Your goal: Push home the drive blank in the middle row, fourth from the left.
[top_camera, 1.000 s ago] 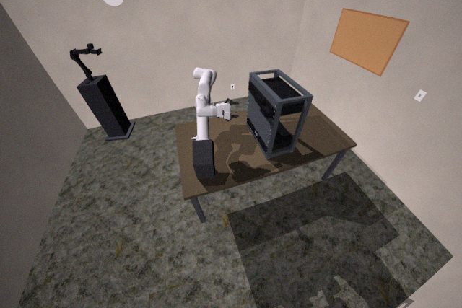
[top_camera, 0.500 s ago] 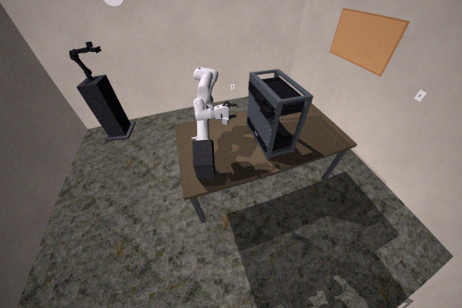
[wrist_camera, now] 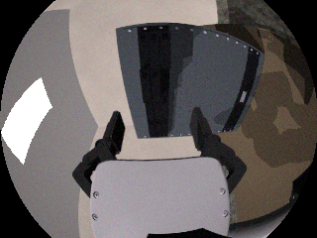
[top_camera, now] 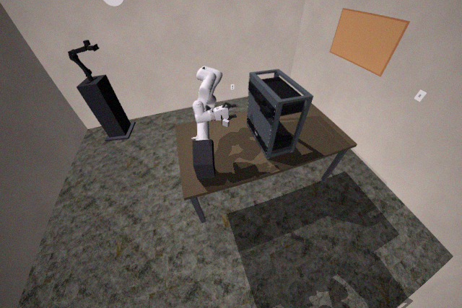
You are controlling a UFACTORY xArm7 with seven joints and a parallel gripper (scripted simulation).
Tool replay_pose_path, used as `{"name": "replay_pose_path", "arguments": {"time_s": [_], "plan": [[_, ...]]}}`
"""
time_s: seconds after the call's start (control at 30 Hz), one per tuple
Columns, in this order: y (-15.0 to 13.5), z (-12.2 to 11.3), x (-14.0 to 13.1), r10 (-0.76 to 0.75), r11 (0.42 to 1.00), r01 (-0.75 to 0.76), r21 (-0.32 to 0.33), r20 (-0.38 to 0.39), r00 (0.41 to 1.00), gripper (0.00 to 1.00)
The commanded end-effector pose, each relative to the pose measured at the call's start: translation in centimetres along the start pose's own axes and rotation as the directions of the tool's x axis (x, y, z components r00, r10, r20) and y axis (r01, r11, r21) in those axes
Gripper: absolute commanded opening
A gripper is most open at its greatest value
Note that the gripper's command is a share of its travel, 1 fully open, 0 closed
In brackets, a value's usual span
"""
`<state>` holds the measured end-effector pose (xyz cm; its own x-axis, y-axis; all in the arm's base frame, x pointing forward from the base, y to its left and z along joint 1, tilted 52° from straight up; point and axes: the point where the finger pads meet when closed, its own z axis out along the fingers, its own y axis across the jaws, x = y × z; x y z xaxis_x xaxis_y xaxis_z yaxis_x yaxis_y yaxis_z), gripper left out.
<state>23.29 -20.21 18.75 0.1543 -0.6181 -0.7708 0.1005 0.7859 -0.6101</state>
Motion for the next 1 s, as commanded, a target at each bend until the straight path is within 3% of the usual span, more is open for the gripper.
{"name": "replay_pose_path", "arguments": {"time_s": [0.0,0.5,0.97], "plan": [[-0.1,0.0,0.0,-0.003,1.000,0.003,0.002,0.006,1.000,1.00],[-0.1,0.5,-0.1,-0.003,1.000,0.003,0.002,0.006,1.000,1.00],[-0.4,5.1,-1.7,-0.003,1.000,0.003,0.002,0.006,1.000,1.00]]}}
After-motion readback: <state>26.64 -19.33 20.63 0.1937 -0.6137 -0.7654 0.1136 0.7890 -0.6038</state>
